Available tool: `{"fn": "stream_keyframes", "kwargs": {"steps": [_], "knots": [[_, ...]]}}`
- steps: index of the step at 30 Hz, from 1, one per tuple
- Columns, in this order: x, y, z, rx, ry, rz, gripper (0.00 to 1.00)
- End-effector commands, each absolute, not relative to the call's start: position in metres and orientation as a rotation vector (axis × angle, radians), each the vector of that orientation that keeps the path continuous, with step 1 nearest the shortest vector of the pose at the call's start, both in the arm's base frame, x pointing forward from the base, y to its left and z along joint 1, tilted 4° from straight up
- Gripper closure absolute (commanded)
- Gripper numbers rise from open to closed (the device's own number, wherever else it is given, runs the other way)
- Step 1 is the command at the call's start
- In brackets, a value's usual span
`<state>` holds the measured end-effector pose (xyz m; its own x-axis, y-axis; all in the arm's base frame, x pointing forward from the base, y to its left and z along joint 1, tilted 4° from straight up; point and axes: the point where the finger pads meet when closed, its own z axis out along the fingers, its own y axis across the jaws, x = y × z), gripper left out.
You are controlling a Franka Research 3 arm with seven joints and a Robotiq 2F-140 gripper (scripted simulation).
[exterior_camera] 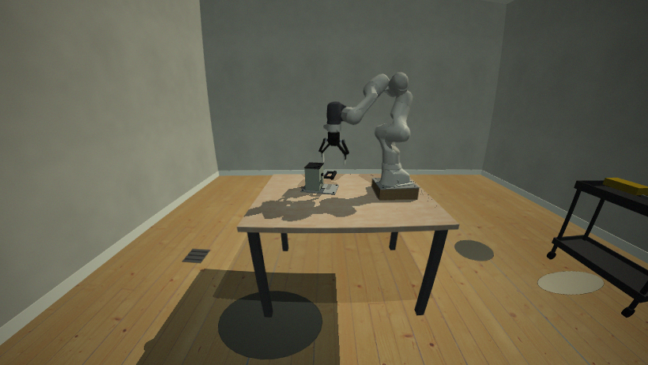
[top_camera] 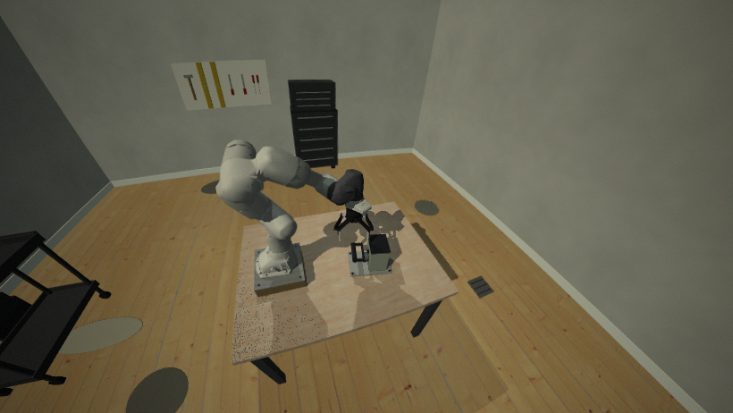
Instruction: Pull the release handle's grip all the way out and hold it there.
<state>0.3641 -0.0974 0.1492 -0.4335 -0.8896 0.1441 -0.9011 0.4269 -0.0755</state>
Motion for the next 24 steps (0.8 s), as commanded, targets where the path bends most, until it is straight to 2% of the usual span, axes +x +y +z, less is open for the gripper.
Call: {"fn": "stream_keyframes", "kwargs": {"steps": [1,24], "knots": [[0.3639,-0.1006,0.1508,1.732,-2.531,0.179,0.0],[0.3623,-0.1076,0.153,1.779,-2.542,0.13,0.0]]}}
